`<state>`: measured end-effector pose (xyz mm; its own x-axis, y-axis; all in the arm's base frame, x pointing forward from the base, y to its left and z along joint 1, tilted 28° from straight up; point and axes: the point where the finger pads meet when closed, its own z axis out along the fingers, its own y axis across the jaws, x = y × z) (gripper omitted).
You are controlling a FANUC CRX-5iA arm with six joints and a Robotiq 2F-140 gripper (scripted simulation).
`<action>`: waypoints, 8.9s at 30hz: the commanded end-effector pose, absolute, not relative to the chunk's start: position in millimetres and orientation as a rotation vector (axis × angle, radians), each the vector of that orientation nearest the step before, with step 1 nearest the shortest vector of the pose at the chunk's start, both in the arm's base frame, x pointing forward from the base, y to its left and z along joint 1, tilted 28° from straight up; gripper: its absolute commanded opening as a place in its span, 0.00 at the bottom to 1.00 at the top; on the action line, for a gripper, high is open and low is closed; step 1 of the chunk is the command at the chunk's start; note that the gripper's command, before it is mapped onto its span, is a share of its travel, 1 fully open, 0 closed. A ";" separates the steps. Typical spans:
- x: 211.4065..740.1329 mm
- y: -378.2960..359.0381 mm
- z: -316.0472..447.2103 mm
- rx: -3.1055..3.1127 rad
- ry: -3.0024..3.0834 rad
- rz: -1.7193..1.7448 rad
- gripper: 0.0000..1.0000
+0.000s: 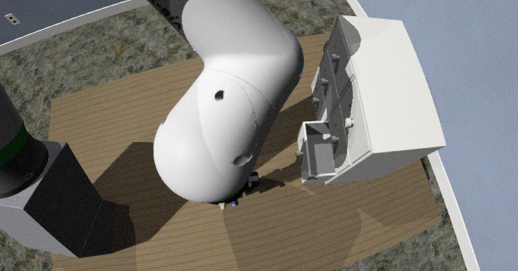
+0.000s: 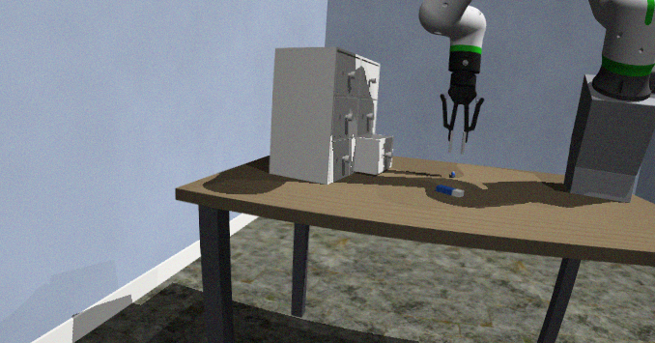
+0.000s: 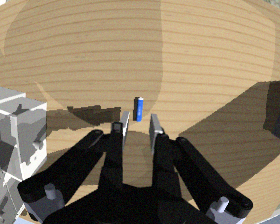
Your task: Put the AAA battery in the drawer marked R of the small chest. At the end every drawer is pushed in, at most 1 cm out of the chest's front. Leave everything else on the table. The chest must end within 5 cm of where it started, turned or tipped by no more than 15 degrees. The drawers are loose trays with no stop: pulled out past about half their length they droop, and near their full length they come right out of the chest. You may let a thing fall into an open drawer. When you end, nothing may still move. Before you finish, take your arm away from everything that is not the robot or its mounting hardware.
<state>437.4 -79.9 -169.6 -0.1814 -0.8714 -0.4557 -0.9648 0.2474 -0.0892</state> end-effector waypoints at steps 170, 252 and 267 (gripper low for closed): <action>440.5 -74.5 -183.5 -1.689 2.100 0.300 0.03; 511.4 -20.5 -58.7 0.518 2.893 0.701 0.03; 509.6 -19.2 -59.9 0.536 2.808 0.660 0.03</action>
<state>509.9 -19.4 -59.6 -0.9195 0.3819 -0.0931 0.2994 0.8339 0.4637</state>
